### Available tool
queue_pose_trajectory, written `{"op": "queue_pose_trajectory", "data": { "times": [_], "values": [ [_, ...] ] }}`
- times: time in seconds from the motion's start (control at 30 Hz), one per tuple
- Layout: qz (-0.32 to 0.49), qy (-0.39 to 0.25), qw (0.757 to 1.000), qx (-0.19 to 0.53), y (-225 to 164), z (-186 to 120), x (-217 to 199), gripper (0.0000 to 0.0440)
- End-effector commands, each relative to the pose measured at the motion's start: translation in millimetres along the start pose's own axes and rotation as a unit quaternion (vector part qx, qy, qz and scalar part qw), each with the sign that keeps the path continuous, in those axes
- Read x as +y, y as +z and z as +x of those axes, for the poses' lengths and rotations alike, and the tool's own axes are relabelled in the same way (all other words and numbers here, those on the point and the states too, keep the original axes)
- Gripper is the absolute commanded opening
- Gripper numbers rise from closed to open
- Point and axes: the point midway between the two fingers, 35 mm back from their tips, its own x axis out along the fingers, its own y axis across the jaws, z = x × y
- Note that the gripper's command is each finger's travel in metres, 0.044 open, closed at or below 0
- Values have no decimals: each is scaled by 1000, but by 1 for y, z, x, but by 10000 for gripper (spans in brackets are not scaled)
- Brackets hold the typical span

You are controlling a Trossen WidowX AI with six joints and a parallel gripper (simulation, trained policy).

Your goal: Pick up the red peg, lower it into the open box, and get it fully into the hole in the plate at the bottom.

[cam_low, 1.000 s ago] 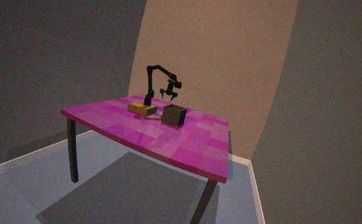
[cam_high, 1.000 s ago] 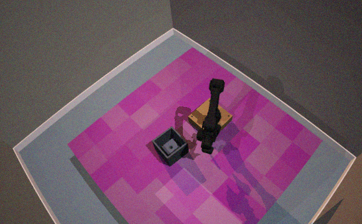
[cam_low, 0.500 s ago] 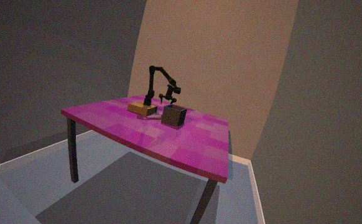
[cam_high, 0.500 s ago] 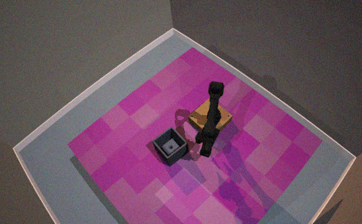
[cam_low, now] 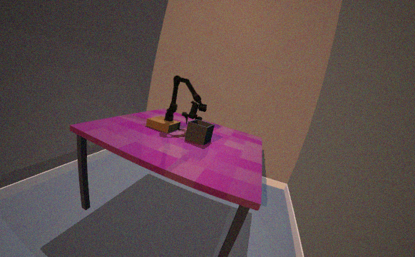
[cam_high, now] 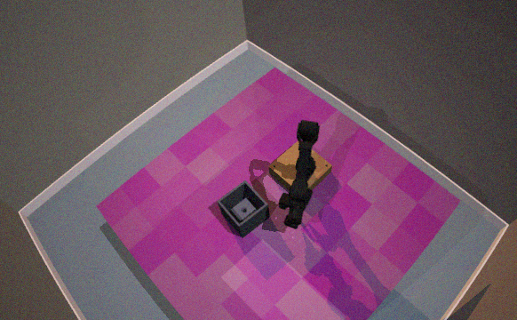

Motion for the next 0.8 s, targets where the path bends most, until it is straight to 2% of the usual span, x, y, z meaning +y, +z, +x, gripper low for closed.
{"op": "queue_pose_trajectory", "data": {
  "times": [0.0, 0.17, 0.27, 0.77],
  "values": [
    [-6, -1, 1000, 1, -1, 7, 1, 189],
    [-18, 4, 1000, 6, -4, 12, 8, 67],
    [-25, 8, 1000, 8, -6, 13, 11, 12],
    [-1, 71, 997, 21, 1, -22, 26, 0]
  ]
}}
